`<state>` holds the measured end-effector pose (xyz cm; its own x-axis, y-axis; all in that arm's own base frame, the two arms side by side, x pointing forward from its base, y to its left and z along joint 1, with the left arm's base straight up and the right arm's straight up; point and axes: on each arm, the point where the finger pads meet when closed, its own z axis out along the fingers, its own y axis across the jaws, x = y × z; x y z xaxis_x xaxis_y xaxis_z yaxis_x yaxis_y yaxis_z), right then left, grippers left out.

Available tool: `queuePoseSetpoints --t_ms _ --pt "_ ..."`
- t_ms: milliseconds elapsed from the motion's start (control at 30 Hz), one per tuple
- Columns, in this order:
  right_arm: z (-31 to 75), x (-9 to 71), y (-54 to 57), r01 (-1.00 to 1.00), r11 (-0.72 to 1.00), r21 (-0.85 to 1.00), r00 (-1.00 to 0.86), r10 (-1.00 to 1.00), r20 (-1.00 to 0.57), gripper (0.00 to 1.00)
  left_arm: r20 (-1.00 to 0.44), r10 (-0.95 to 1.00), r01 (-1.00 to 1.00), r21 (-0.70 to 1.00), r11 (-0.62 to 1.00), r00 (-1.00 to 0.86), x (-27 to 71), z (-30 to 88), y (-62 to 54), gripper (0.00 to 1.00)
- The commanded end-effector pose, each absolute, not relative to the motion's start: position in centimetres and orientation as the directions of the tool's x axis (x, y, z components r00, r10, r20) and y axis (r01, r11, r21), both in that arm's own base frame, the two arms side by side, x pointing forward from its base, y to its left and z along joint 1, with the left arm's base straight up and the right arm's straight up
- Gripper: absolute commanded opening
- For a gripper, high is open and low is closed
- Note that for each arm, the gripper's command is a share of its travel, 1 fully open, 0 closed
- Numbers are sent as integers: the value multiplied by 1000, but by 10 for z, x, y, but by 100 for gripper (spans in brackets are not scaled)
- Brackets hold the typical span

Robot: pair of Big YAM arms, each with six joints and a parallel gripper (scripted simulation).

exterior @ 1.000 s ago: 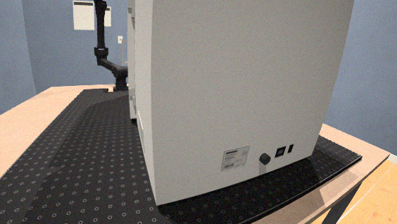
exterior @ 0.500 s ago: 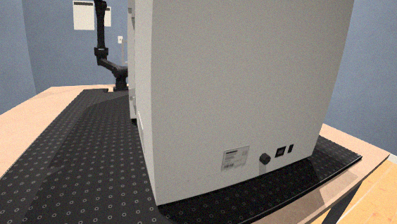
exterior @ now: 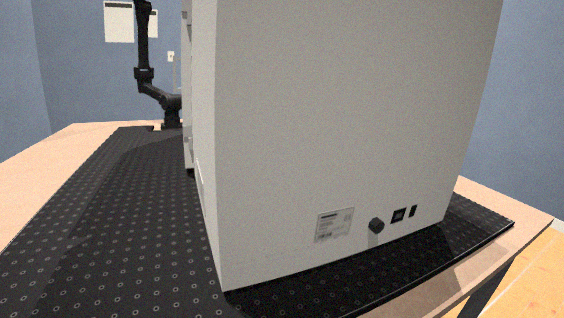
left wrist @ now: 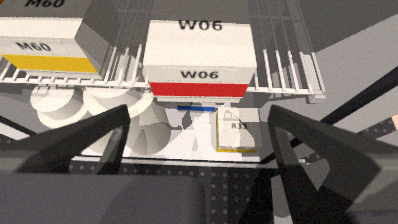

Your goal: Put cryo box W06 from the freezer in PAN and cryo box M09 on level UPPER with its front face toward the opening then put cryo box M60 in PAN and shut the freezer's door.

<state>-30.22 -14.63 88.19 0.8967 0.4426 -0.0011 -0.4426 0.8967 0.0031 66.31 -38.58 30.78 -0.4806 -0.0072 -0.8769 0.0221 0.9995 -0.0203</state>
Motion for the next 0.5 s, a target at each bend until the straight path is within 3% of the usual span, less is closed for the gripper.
queuePoseSetpoints --t_ms 0,467 --pt "885 -289 -139 -433 901 0 901 433 -32 0 -882 -3 23 -16 1000 -471 679 318 -386 100" --pt "885 -289 -139 -433 901 0 901 433 -32 0 -886 -8 23 -21 1000 -463 688 322 -387 100"
